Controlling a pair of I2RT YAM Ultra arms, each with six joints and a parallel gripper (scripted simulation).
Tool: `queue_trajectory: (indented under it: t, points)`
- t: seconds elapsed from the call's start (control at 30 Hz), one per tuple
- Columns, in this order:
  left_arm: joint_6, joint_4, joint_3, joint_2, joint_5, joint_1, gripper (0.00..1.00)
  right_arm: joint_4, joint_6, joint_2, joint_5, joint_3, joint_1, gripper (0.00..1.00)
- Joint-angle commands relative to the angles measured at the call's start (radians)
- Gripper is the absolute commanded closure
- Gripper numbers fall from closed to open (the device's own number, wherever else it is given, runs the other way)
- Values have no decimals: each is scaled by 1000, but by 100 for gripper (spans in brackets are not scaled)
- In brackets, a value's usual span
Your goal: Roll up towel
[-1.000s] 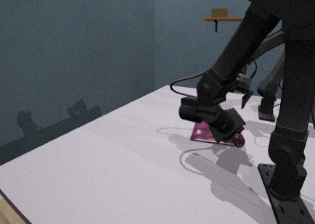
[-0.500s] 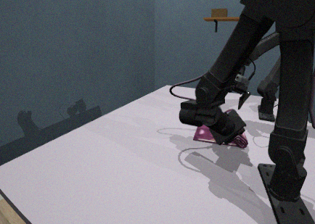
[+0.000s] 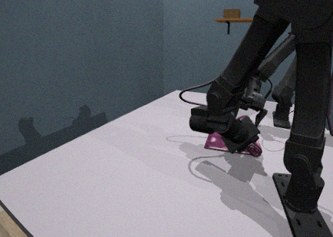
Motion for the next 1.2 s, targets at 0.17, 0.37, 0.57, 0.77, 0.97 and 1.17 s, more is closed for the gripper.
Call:
queue_trajectory:
  t: [0.17, 0.37, 0.57, 0.77, 0.97, 1.17]
  points:
    - [18, 12, 15, 8, 5, 8, 71, 111, 44, 64, 8, 21, 35, 2]
    - [18, 12, 15, 8, 5, 8, 71, 125, 50, 73, 10, 20, 39, 28]
    - [18, 12, 15, 8, 5, 8, 71, 126, 50, 74, 11, 20, 39, 50]
    - [18, 12, 15, 8, 5, 8, 71, 127, 50, 74, 11, 20, 39, 54]
    - [18, 12, 15, 8, 5, 8, 71, 127, 51, 75, 11, 20, 39, 59]
    - [18, 12, 15, 8, 5, 8, 71, 127, 51, 75, 11, 20, 40, 61]
